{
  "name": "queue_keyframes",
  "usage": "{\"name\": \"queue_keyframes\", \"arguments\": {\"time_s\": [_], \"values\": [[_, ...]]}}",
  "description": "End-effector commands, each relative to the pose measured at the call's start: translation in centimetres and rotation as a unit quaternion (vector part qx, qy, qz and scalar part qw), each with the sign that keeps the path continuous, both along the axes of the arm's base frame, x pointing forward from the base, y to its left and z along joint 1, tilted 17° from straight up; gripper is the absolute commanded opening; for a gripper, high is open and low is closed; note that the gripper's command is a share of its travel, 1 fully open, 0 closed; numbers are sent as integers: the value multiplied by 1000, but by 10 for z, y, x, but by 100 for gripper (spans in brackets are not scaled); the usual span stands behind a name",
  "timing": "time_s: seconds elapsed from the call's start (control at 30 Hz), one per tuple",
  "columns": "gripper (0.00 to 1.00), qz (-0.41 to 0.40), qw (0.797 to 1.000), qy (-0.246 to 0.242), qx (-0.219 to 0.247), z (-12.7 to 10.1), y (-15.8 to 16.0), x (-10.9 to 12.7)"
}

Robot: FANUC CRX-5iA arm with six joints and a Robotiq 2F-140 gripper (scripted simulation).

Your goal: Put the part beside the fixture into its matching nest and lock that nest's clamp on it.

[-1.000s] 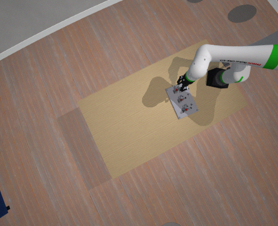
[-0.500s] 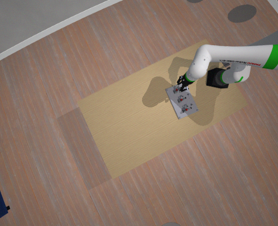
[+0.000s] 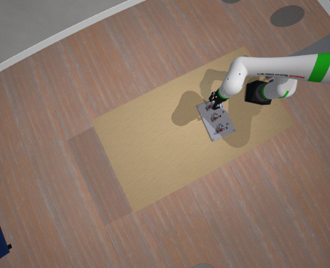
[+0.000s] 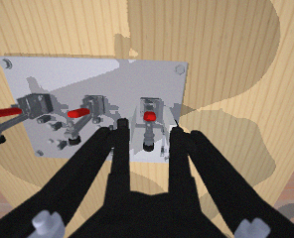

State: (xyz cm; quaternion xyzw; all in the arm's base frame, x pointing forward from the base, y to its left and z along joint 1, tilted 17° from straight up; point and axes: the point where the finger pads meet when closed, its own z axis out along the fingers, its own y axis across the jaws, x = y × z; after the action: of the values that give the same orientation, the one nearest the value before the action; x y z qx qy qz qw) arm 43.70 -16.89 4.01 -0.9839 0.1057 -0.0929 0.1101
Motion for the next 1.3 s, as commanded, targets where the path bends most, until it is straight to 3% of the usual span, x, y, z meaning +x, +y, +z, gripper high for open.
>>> {"name": "queue_keyframes", "arguments": {"time_s": [0.0, 0.63, 0.67, 1.27], "values": [[28, 0, 1000, 0, 0, -4, 1, 1], [28, 0, 1000, 0, 0, -5, 1, 1], [0, 0, 1000, 0, 0, -5, 1, 1], [0, 0, 1000, 0, 0, -5, 1, 1]]}}
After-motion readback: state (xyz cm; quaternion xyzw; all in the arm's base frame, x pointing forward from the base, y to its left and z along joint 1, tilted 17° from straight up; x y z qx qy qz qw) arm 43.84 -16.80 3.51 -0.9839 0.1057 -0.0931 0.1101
